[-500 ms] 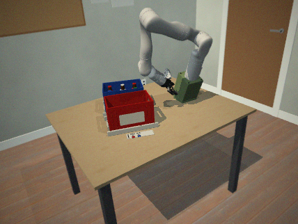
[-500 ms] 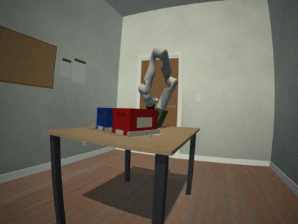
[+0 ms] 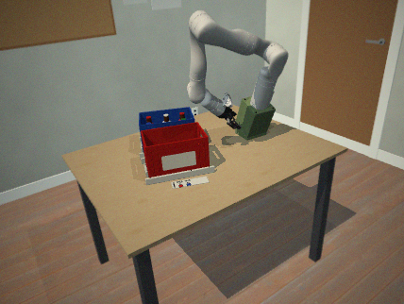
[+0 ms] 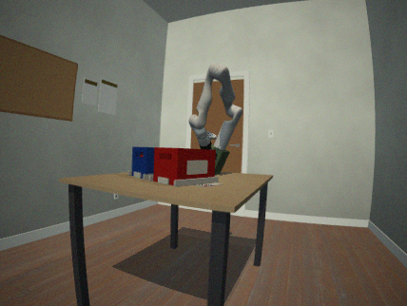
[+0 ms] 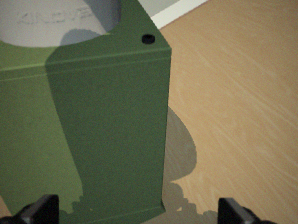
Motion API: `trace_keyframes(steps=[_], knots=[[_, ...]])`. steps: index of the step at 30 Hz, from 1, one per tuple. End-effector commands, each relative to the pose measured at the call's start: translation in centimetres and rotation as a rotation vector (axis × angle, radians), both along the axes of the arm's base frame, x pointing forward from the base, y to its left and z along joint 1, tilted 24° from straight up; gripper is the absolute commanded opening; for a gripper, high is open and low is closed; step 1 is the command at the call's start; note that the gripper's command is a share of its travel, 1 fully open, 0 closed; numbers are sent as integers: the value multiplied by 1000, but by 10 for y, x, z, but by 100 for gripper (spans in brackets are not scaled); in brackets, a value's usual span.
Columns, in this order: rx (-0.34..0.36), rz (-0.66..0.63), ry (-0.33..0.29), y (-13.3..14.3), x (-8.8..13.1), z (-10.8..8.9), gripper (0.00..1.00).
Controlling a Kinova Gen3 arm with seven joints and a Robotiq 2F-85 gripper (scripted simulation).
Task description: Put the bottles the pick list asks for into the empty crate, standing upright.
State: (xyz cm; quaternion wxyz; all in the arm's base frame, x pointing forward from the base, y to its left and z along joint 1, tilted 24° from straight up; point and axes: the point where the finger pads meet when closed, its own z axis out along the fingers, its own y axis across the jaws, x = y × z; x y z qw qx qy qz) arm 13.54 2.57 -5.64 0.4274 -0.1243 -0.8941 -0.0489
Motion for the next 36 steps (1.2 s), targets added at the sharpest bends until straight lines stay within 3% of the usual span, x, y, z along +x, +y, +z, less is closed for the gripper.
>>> trace_keyframes(steps=[1,2,3,34,36], knots=[[0,0,-1,0,0,0,100],[0,0,-1,0,0,0,100],[0,0,-1,-2,0,5,67],[0,0,-1,-61,0,137,67],[0,0,-1,-61,0,137,67]])
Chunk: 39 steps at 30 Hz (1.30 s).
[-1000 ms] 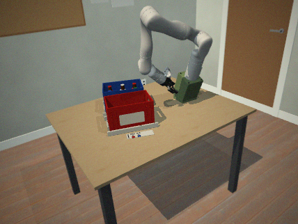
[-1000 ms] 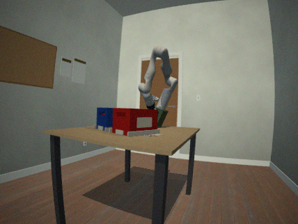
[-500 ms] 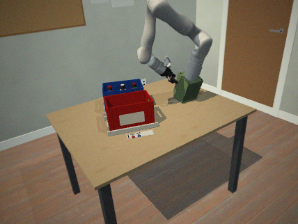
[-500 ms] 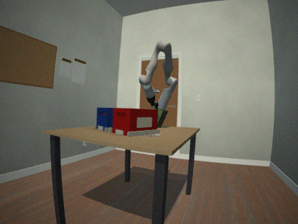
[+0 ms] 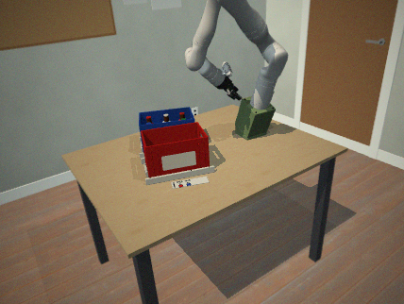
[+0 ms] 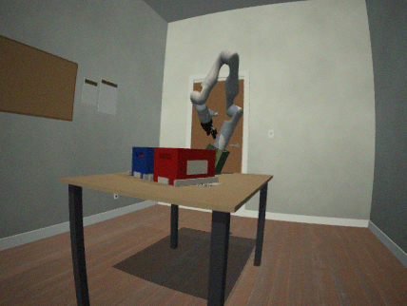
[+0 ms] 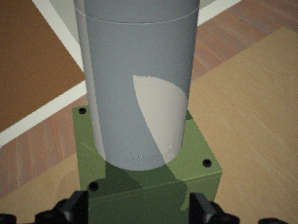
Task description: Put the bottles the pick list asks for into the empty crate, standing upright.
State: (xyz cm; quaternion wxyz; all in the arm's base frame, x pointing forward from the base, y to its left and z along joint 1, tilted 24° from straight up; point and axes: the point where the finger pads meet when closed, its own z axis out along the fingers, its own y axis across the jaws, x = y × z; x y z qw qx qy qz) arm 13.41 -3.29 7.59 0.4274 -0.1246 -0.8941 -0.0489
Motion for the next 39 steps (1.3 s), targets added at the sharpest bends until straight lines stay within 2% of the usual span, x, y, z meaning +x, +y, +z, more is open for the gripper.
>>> trace_keyframes(steps=[1,15,17,21,23,28,29,32,34,39], knots=[[0,0,-1,-4,1,10,67],[0,0,-1,-33,1,74,67],[0,0,-1,-33,1,74,67],[0,0,-1,-41,1,92,67],[0,0,-1,-42,1,95,67],[32,65,-150,-26,18,94,67],[35,73,-170,-23,22,94,67],[35,73,-170,-14,34,92,67],[35,73,-170,-14,34,92,67],[77,139,-317,3,52,95,67]])
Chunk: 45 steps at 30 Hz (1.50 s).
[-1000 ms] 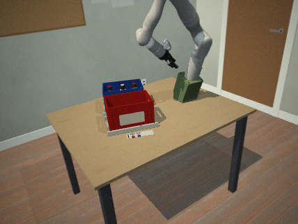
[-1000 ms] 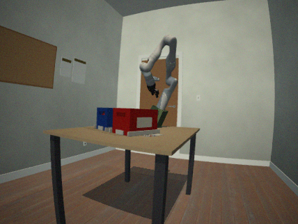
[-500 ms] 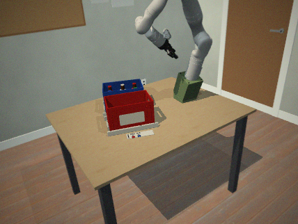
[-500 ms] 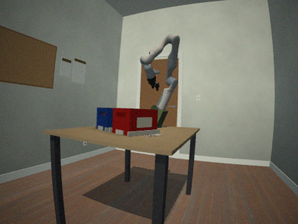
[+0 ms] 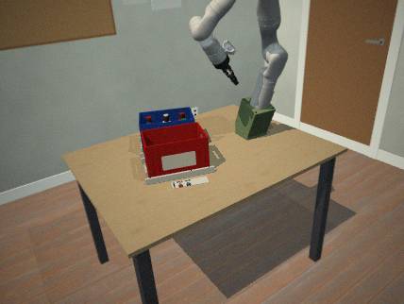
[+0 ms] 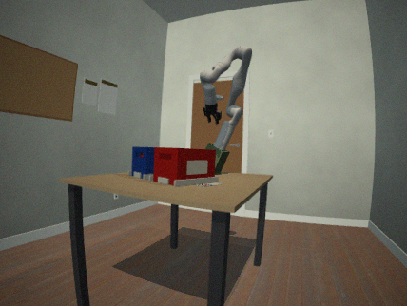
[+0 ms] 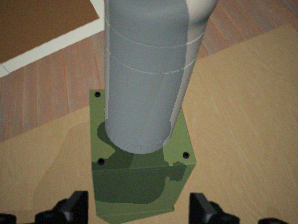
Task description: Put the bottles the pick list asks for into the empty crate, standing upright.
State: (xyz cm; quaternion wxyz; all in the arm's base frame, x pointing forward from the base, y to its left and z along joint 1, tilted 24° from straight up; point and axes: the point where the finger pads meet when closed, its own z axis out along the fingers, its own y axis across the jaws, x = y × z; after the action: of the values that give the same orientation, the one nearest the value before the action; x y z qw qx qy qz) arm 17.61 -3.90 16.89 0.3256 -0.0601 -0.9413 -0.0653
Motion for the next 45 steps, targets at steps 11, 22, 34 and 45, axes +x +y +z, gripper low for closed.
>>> trace_keyframes(steps=[11,22,34,45], knots=[[58,84,-184,46,43,9,67],[96,131,-282,85,69,23,67],[150,192,-403,127,87,42,67],[227,267,-544,170,98,65,67]])
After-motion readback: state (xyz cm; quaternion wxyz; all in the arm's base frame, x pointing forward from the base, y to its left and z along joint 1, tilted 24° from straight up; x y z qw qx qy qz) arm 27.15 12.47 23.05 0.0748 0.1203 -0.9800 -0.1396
